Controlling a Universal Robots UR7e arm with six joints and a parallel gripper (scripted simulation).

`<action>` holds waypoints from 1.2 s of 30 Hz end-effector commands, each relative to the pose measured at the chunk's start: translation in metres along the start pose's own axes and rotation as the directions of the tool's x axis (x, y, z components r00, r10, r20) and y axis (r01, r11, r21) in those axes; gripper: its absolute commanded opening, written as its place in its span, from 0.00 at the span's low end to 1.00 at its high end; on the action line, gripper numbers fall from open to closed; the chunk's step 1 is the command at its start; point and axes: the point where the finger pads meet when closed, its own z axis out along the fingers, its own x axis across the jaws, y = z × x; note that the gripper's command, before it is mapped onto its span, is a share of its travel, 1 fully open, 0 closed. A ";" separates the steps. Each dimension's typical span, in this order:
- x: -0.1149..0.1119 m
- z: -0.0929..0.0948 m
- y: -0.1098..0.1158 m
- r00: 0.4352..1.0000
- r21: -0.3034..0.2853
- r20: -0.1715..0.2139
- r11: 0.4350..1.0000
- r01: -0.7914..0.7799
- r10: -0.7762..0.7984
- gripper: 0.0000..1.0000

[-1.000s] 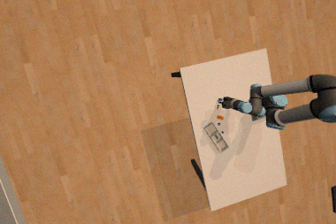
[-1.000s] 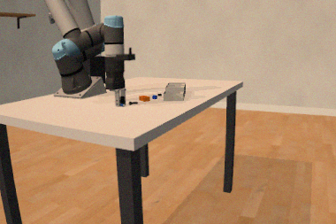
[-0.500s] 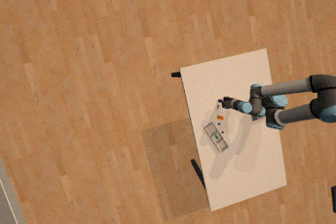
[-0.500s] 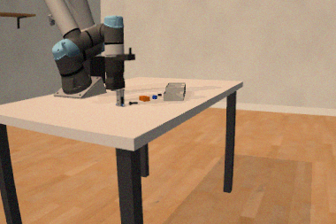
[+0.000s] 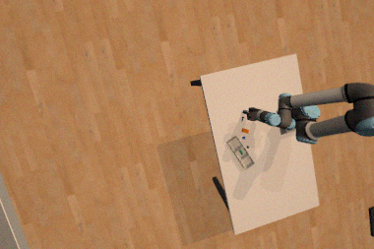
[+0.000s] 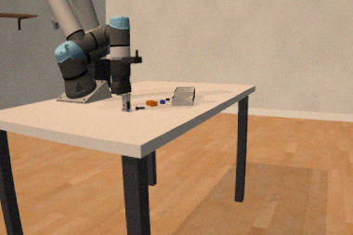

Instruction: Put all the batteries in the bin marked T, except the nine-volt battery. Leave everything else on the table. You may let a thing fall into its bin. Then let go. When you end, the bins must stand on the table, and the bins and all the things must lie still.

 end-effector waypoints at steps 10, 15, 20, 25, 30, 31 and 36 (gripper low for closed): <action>0.000 -0.004 0.000 1.000 0.001 0.000 1.000 0.000 0.000 0.24; 0.000 -0.020 0.000 1.000 0.001 0.000 1.000 0.000 0.000 0.24; 0.000 -0.037 0.000 1.000 0.001 0.000 1.000 0.000 0.000 0.24; 0.000 -0.047 0.000 1.000 0.001 0.000 1.000 0.000 0.000 0.24; 0.000 -0.060 0.000 1.000 0.001 0.000 1.000 0.000 0.000 0.24; 0.000 -0.060 0.000 1.000 0.001 0.000 1.000 0.000 0.000 0.24; 0.000 -0.060 0.000 1.000 0.001 0.000 1.000 0.000 0.000 0.24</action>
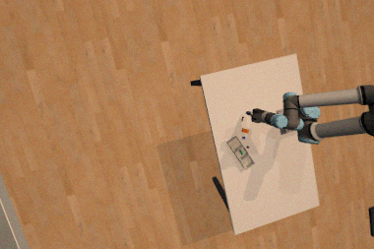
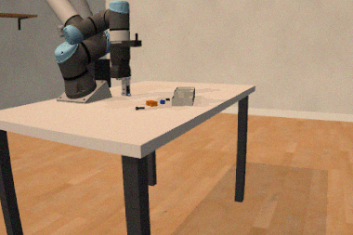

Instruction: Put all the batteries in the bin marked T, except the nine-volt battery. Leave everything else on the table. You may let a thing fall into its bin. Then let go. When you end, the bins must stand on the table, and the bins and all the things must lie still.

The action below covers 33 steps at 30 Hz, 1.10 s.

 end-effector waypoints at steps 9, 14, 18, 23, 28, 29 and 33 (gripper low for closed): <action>0.000 -0.002 0.000 1.000 -0.001 0.000 1.000 0.000 0.000 0.24; 0.000 -0.008 0.000 1.000 -0.001 0.000 1.000 0.000 0.000 0.24; -0.006 -0.008 -0.001 1.000 -0.001 0.000 1.000 0.000 0.000 0.24; -0.024 -0.008 -0.003 1.000 -0.001 0.000 1.000 0.000 0.000 0.24; -0.054 -0.008 -0.008 1.000 -0.001 0.001 1.000 0.000 0.000 0.24; -0.059 -0.008 -0.008 1.000 -0.001 0.001 1.000 0.000 0.000 0.24; -0.083 -0.008 -0.012 1.000 -0.001 0.001 1.000 0.000 0.000 0.24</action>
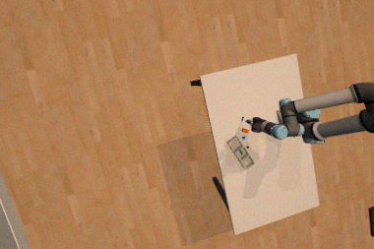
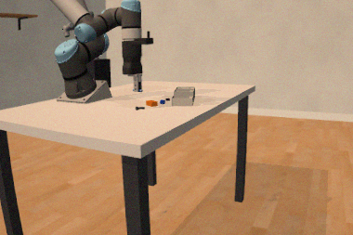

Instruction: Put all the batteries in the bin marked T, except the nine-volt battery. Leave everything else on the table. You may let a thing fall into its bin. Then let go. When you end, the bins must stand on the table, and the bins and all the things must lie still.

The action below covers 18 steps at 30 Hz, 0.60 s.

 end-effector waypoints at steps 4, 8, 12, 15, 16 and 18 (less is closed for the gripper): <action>-0.049 0.000 -0.009 1.000 -0.002 -0.004 1.000 -0.002 0.002 0.24; -0.061 0.000 -0.010 1.000 -0.002 -0.004 1.000 -0.002 0.002 0.24; -0.085 0.001 -0.014 1.000 -0.002 -0.004 1.000 -0.002 0.002 0.24; -0.103 0.001 -0.016 1.000 -0.002 -0.004 1.000 -0.002 0.002 0.24; -0.109 0.001 -0.017 1.000 -0.002 -0.004 1.000 -0.002 0.002 0.24; -0.120 0.001 -0.019 1.000 -0.002 -0.004 1.000 -0.002 0.002 0.24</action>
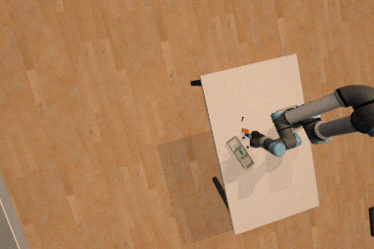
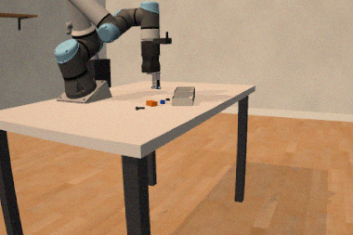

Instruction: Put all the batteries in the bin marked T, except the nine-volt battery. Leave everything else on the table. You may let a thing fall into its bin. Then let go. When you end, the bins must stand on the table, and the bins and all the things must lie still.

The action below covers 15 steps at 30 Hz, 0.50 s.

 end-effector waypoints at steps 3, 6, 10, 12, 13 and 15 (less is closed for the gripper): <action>-0.044 0.000 -0.008 1.000 -0.001 -0.003 1.000 -0.003 0.003 0.24; -0.050 0.000 -0.009 1.000 -0.001 -0.003 1.000 -0.003 0.003 0.24; -0.071 0.001 -0.012 1.000 -0.001 -0.003 1.000 -0.003 0.003 0.24; -0.071 0.001 -0.012 1.000 -0.001 -0.003 1.000 -0.003 0.003 0.24; -0.077 0.001 -0.013 0.999 -0.001 -0.003 0.999 0.047 -0.047 0.24; -0.089 0.001 -0.015 0.989 -0.001 -0.003 0.989 0.147 -0.147 0.24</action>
